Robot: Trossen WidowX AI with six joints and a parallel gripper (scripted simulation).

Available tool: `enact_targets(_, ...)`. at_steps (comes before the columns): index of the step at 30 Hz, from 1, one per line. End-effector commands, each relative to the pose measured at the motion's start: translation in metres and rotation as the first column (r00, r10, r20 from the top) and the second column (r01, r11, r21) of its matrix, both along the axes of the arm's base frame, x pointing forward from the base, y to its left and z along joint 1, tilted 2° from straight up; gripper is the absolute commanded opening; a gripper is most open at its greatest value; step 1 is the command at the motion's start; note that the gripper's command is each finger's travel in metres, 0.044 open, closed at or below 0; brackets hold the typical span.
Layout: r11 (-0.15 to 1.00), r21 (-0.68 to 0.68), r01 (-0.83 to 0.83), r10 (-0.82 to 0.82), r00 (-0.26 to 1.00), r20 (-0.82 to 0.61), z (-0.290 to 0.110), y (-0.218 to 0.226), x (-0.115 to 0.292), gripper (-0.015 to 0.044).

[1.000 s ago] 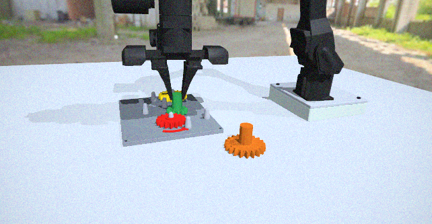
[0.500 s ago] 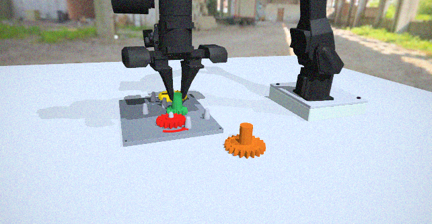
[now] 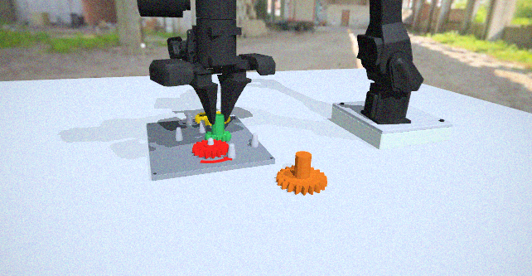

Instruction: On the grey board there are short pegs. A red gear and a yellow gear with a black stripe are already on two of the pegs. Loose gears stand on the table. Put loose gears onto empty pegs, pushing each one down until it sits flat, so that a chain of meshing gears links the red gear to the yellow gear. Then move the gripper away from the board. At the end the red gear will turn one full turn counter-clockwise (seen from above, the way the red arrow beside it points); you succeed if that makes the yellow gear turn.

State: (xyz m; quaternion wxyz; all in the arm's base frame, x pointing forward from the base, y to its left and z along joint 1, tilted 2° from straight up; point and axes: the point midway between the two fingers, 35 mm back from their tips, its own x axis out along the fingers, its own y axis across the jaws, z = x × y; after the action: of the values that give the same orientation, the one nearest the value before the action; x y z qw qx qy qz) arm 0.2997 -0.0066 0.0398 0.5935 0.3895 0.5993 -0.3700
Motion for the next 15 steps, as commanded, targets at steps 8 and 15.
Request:
enact_targets(8,0.975,0.002,0.221,-0.221,0.975,-0.006,-0.0011,0.0002,-0.0005,0.0000)
enact_targets(15,0.915,0.002,0.402,-0.402,0.915,-0.012,-0.0011,-0.0005,0.0001,0.0000)
